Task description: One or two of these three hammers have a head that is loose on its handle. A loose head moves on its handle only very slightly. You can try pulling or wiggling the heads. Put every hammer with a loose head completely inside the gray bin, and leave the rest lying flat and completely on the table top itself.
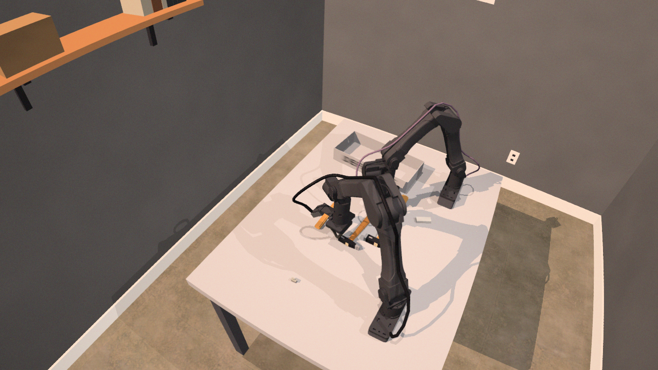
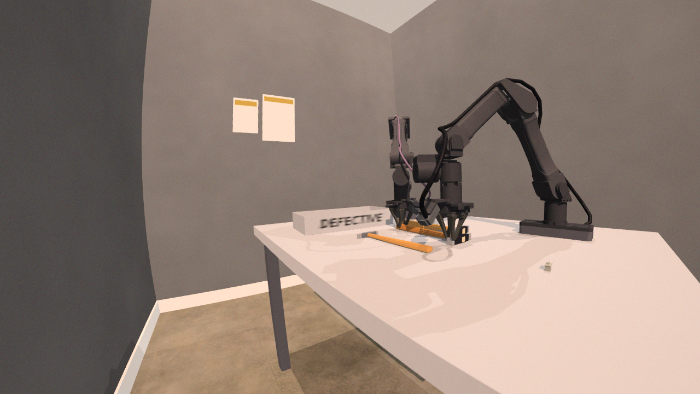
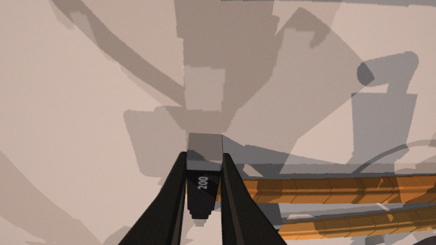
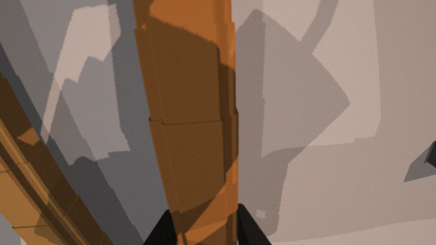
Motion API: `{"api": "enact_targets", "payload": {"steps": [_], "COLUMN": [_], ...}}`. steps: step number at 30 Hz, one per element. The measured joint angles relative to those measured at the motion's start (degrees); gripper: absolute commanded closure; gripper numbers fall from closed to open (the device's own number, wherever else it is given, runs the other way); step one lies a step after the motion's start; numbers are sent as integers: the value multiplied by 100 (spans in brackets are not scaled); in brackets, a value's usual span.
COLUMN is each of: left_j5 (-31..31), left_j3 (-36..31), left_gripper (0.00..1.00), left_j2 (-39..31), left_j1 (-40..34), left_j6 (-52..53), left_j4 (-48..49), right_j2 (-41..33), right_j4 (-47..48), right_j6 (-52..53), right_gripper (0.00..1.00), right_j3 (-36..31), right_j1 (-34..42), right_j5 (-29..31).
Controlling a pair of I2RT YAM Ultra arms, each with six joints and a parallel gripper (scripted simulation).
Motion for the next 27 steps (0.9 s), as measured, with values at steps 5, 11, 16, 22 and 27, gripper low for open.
{"api": "enact_targets", "payload": {"steps": [5, 11, 16, 22, 27], "left_j5": [0, 2, 20, 24, 17], "left_j3": [0, 0, 0, 0, 0], "left_gripper": [99, 87, 87, 87, 87], "left_j2": [2, 2, 2, 2, 2], "left_j1": [0, 0, 7, 11, 28], "left_j6": [-2, -2, 0, 0, 4], "left_j4": [2, 2, 2, 0, -26], "right_j2": [0, 0, 0, 0, -2], "right_j4": [0, -2, -7, -9, -15], "right_j6": [0, 0, 0, 0, 0], "right_gripper": [77, 77, 77, 77, 77], "right_j3": [0, 0, 0, 2, 4], "right_j1": [0, 0, 0, 2, 4], "right_j5": [0, 2, 7, 13, 17]}}
